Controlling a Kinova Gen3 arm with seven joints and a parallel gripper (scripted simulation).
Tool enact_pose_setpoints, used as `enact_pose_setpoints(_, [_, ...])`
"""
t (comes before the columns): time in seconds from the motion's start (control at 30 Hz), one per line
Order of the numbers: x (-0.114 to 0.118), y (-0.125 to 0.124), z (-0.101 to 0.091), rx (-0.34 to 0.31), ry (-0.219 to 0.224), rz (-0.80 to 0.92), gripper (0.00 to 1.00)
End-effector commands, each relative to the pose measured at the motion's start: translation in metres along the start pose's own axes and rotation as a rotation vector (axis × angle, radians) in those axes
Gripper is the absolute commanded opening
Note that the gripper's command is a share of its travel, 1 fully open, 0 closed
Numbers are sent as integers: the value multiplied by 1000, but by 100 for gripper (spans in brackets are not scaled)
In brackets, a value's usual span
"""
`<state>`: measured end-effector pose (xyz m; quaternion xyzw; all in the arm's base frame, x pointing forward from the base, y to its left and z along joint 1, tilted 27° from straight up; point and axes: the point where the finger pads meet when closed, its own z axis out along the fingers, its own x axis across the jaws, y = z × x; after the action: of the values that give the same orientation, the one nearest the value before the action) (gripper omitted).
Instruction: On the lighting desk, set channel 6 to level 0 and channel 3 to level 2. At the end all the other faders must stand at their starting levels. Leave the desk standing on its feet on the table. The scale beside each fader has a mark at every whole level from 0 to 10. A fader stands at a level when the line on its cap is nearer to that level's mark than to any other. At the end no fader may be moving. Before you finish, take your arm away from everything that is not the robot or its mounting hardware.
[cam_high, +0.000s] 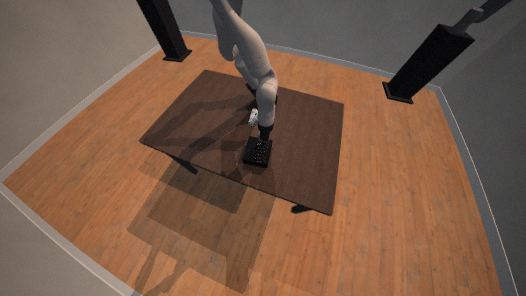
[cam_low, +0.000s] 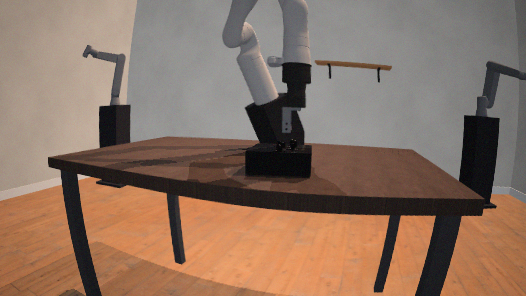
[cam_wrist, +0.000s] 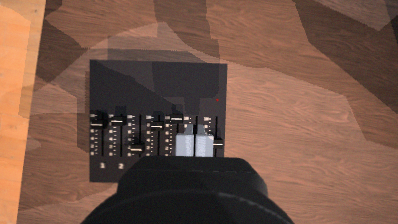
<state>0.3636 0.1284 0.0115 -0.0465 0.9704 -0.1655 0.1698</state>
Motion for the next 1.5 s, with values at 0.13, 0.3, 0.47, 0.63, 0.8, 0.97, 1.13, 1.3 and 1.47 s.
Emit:
enact_pose_setpoints(0.13, [1, 0, 5, 2, 1, -2, 0])
enact_pose_setpoints(0.3, [1, 0, 8, 2, 1, -2, 0])
enact_pose_setpoints(0.47, [1, 0, 11, 2, 1, -2, 0])
enact_pose_setpoints(0.63, [1, 0, 12, 2, 1, -2, 0])
enact_pose_setpoints(0.8, [1, 0, 14, 2, 1, -2, 0])
enact_pose_setpoints(0.97, [1, 0, 15, 2, 1, -2, 0])
enact_pose_setpoints(1.13, [1, 0, 15, 2, 1, -2, 0])
enact_pose_setpoints(1.3, [1, 0, 15, 2, 1, -2, 0])
enact_pose_setpoints(1.47, [1, 0, 15, 2, 1, -2, 0])
